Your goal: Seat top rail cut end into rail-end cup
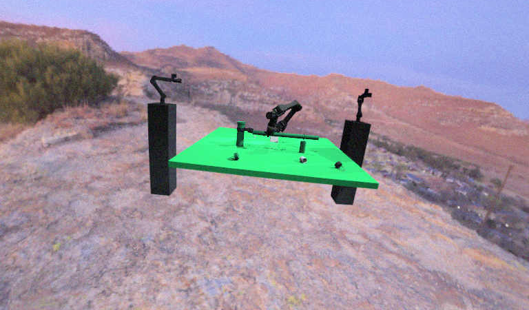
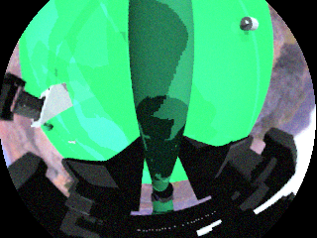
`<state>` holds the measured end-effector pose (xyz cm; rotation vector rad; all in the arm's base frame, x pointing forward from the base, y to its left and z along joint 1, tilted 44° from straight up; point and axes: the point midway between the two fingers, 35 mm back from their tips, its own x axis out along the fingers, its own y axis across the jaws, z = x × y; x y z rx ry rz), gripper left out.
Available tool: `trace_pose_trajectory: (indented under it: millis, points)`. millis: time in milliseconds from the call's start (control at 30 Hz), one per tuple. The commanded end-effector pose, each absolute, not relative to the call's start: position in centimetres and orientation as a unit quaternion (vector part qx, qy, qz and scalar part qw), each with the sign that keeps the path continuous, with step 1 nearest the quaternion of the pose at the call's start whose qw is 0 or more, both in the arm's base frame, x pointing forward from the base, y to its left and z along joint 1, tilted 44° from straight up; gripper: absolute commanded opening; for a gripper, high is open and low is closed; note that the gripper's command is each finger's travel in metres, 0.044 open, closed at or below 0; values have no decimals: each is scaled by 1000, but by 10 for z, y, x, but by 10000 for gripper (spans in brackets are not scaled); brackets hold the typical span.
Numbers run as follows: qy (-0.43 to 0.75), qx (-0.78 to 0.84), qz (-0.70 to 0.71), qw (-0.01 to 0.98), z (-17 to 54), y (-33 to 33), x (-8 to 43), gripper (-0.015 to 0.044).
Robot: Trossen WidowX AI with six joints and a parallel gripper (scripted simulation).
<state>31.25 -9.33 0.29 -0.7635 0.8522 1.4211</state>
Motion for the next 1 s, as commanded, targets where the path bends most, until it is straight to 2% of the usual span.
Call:
trace_pose_trajectory:
  millis: [0,967]
  points:
    - [369,-336,612,613,4,-99,314,0]
    - [369,-336,612,613,4,-108,318,0]
